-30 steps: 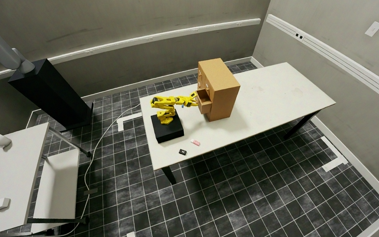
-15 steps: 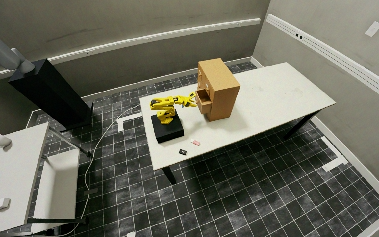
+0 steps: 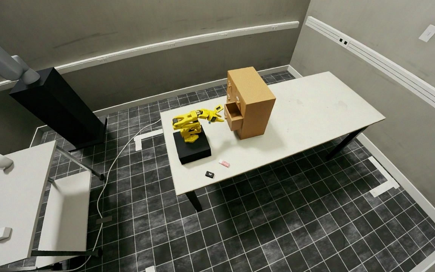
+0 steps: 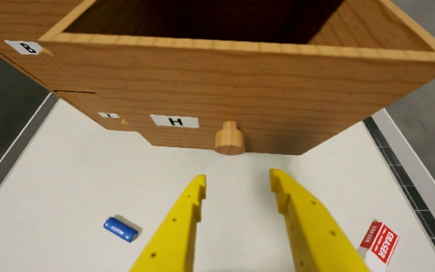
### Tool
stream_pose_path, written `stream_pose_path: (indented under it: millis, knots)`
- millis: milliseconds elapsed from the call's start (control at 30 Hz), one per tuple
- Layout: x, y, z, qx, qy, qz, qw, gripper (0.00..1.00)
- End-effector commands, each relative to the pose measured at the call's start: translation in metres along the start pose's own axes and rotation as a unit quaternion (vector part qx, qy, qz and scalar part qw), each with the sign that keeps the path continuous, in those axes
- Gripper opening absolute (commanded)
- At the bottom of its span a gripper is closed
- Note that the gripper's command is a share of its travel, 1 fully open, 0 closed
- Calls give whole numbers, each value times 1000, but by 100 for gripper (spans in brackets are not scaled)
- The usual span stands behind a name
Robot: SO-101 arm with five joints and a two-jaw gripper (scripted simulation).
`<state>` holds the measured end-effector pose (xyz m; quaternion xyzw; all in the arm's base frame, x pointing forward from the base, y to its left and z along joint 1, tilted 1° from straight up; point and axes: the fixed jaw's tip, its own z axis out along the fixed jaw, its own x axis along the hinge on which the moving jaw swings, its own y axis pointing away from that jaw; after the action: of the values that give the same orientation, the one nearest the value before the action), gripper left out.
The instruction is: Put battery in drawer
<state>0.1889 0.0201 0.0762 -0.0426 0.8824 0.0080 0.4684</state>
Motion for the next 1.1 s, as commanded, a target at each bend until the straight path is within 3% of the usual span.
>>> stream_pose_path:
  millis: [0,233,567,800,1067]
  knots:
    - [-5,2,-3,-4,-10,-9,1000,21]
    - [-5,2,-3,-4,-10,-9,1000,21]
    - [16,2,-18,-6,42,-9,999,21]
    - [16,2,-18,-6,42,-9,999,21]
    - [36,2,-15,-8,146,-9,989,21]
